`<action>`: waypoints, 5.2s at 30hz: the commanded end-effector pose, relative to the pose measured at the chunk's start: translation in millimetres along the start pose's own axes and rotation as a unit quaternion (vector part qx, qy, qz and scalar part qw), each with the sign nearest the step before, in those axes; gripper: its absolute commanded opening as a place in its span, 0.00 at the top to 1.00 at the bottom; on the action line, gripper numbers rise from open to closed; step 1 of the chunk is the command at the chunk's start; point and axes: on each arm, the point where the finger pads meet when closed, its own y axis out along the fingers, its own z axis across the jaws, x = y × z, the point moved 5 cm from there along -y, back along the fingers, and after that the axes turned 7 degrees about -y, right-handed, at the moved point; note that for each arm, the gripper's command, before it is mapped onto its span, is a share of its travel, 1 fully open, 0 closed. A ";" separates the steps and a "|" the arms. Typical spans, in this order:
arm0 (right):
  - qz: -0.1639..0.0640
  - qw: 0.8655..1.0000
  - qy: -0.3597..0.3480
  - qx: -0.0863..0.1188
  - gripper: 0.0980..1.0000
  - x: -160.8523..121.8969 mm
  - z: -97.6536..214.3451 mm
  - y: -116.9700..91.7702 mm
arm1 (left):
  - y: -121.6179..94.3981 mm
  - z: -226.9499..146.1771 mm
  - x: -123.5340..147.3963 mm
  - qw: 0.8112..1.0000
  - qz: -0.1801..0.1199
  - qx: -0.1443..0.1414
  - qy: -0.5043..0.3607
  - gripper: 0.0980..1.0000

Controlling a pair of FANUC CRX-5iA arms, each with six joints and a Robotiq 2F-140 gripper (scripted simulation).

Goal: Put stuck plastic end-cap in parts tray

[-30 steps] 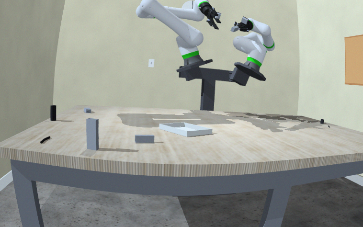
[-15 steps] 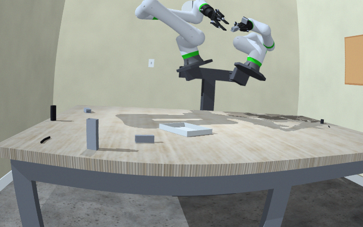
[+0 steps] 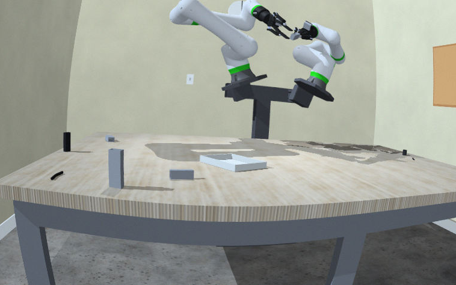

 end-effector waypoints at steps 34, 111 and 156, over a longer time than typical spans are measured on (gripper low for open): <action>0.022 1.000 -0.005 0.006 0.69 -14.2 2.1 9.4 | -0.2 0.4 -0.9 1.000 0.001 0.000 0.000 1.00; 0.022 1.000 -0.007 0.007 0.69 -16.0 2.5 42.3 | -0.2 0.4 -0.9 1.000 0.001 0.000 0.000 1.00; 0.022 1.000 -0.007 0.007 1.00 -16.3 2.5 49.4 | -0.2 0.4 -0.9 1.000 0.001 0.000 0.000 1.00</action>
